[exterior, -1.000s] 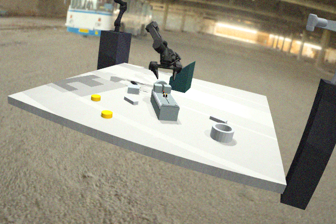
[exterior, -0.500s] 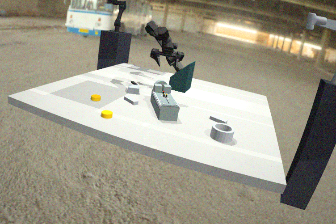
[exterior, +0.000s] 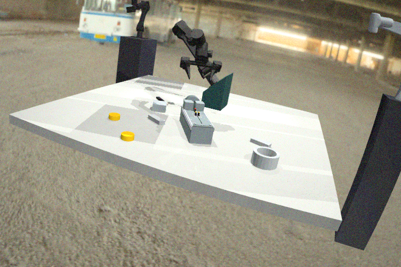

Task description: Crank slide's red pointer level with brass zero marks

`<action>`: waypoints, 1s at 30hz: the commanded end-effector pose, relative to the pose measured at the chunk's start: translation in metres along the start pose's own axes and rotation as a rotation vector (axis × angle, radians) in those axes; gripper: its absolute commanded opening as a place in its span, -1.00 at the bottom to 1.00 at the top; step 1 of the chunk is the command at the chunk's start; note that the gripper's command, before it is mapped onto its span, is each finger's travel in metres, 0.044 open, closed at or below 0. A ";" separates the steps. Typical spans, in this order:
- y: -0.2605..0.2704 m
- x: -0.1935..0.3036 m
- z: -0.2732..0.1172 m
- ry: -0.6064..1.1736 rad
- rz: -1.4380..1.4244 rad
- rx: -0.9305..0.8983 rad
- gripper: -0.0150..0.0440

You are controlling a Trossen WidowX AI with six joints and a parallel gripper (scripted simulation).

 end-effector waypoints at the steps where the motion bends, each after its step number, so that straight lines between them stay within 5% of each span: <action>1: 0.002 -0.014 0.014 0.015 0.039 0.028 1.00; 12: 0.012 -0.045 0.048 0.038 0.125 0.090 1.00; 21: 0.011 -0.009 0.092 0.041 0.129 0.097 1.00; 30: 0.011 -0.008 0.093 0.041 0.128 0.098 1.00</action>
Point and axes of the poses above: the point midway between the two fingers, 35 mm back from their tips, its own z axis out along the fingers, its own y axis across the jaws, x = y × z, the point moved 1 cm from there along -z, back along the fingers, and after that the axes turned 1 degree about -z, right-handed, at the moved point
